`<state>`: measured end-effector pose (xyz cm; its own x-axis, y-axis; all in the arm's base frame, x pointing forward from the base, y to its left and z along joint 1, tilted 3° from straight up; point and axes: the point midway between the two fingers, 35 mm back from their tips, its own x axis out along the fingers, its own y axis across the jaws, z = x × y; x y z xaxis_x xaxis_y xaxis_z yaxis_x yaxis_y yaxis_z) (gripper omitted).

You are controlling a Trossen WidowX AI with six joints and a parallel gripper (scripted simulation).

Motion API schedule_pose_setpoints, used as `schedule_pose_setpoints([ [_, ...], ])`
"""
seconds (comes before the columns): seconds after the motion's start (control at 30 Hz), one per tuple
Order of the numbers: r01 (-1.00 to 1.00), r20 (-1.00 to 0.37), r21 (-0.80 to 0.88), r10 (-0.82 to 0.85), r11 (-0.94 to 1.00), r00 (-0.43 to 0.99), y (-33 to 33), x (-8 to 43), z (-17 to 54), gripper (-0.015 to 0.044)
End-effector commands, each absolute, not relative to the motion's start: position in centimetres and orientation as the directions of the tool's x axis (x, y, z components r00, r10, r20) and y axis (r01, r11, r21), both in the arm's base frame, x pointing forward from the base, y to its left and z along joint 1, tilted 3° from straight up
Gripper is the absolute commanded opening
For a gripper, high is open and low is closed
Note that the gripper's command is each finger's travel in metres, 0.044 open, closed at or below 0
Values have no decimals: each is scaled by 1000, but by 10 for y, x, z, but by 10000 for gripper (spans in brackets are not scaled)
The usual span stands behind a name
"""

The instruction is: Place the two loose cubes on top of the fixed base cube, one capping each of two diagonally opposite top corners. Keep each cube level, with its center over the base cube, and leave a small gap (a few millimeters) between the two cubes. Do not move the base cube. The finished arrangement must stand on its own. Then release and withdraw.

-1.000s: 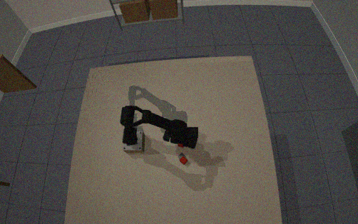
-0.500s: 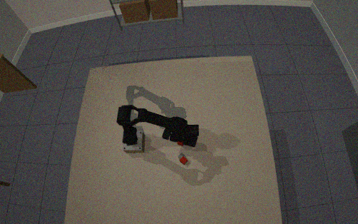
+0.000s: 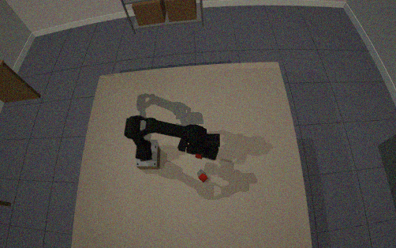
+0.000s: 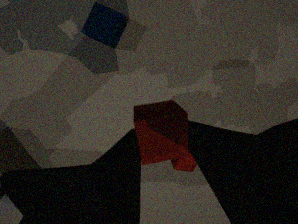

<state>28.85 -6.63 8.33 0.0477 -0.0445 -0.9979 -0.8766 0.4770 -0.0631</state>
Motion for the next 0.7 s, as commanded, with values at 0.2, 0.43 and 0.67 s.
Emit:
schedule_pose_setpoints([
  [0.2,-875,-997,-73,-43,478,60,-65,286,112,105],
  [0.43,-894,-997,-72,-41,443,60,-49,291,103,105],
  [0.67,-915,-997,-71,-39,397,60,-29,295,92,105],
])
